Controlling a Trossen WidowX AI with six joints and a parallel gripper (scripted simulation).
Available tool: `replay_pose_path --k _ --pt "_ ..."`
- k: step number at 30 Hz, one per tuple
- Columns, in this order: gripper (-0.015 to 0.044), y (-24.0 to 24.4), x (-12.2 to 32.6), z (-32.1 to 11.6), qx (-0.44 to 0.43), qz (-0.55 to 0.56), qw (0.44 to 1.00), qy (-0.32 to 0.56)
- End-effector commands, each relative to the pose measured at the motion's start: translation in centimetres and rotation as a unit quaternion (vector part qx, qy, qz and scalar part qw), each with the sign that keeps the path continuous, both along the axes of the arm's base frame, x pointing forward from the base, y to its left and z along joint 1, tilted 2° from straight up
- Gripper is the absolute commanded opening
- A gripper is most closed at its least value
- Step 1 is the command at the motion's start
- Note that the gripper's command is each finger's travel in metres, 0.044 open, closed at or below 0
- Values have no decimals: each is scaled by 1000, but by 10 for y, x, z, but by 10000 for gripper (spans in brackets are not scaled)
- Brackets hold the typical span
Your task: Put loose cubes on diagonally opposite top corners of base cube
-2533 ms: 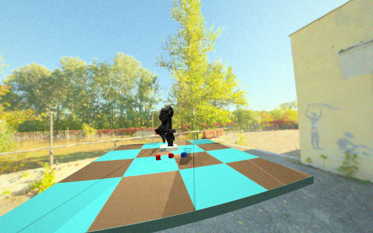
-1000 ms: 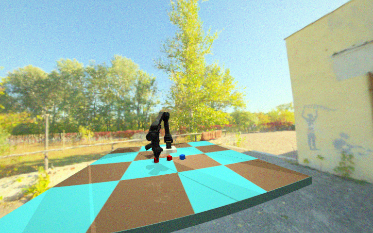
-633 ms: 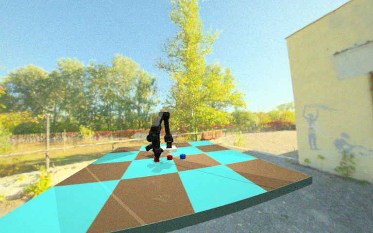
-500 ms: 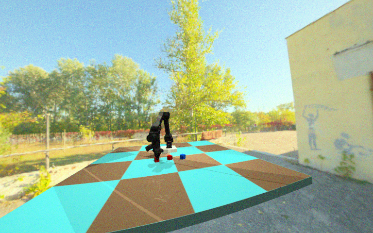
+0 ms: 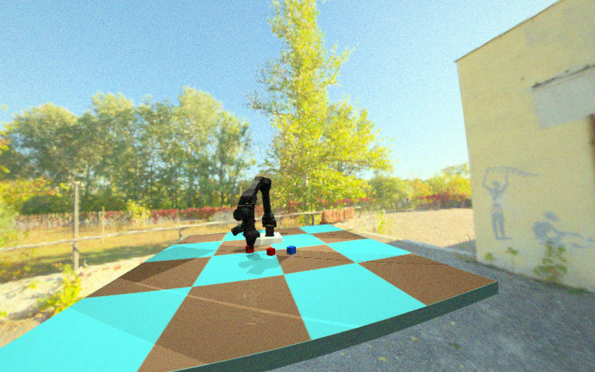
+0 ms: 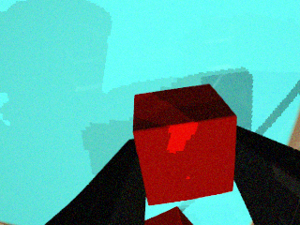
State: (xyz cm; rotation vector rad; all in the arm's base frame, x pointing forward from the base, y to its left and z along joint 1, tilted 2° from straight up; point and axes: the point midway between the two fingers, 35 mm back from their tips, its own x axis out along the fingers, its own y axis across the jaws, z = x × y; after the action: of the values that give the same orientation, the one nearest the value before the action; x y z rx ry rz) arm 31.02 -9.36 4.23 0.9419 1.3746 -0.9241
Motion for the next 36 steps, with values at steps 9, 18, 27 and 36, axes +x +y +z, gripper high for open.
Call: replay_pose_path --k 9,18,27,36 --pt "105 -2 3 40 -3 -3 1000 -6" --pt "105 -1 0 69 -3 -3 1000 -6" --pt "105 4 -1 79 -3 9 1000 -6" --pt "105 32 7 74 -2 84 996 -7"
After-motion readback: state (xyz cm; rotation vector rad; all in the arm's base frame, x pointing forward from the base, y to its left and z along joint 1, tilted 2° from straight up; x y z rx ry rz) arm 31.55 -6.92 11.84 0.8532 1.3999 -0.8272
